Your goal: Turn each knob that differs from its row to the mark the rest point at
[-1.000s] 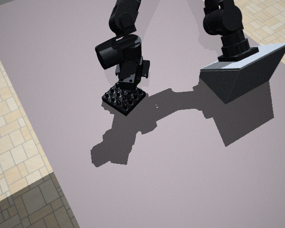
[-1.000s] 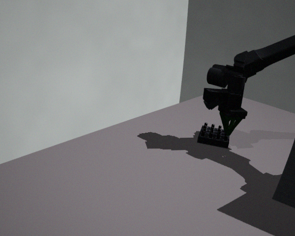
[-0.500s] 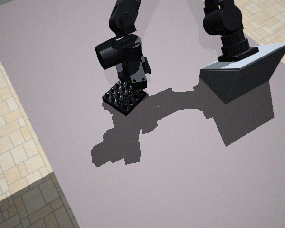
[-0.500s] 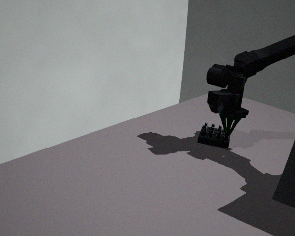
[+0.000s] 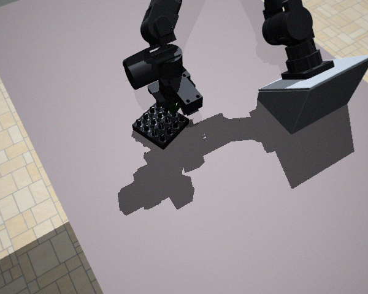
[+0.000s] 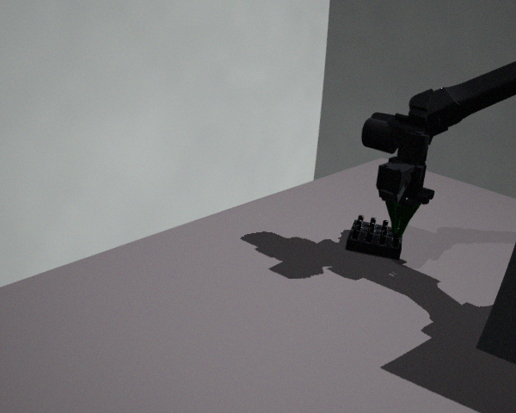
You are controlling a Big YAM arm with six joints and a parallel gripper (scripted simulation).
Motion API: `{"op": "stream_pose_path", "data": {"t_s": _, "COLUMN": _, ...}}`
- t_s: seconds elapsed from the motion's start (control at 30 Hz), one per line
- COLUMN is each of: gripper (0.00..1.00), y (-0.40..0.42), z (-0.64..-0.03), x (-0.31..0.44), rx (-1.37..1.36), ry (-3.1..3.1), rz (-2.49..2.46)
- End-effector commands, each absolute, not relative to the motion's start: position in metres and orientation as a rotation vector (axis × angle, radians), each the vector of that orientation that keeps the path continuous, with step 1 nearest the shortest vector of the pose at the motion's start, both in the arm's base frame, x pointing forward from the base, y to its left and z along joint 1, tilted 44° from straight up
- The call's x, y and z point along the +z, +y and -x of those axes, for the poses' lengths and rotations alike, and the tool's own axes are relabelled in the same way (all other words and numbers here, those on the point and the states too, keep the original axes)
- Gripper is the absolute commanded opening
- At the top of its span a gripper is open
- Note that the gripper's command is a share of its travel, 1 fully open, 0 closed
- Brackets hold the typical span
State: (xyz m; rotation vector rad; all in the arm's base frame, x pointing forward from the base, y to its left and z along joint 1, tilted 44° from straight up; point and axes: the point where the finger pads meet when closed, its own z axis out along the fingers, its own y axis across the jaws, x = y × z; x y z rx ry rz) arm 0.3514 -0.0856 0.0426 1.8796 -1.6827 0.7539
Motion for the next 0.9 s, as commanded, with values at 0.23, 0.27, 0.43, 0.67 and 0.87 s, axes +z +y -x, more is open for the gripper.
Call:
{"op": "stream_pose_path", "data": {"t_s": 0.23, "gripper": 0.08, "y": -0.0839, "z": -0.3588, "x": 0.0415, "rx": 0.675, "ry": -1.455, "rz": -2.03}}
{"op": "stream_pose_path", "data": {"t_s": 0.27, "gripper": 0.08, "y": -0.0839, "z": -0.3586, "x": 0.0414, "rx": 0.668, "ry": -1.438, "rz": -2.039}}
{"op": "stream_pose_path", "data": {"t_s": 0.43, "gripper": 0.08, "y": -0.084, "z": -0.3583, "x": 0.0414, "rx": 0.639, "ry": -1.365, "rz": -2.076}}
{"op": "stream_pose_path", "data": {"t_s": 0.67, "gripper": 0.08, "y": -0.084, "z": -0.3582, "x": 0.0414, "rx": 0.62, "ry": -1.313, "rz": -2.101}}
{"op": "stream_pose_path", "data": {"t_s": 0.87, "gripper": 0.08, "y": -0.084, "z": -0.3582, "x": 0.0414, "rx": 0.605, "ry": -1.275, "rz": -2.118}}
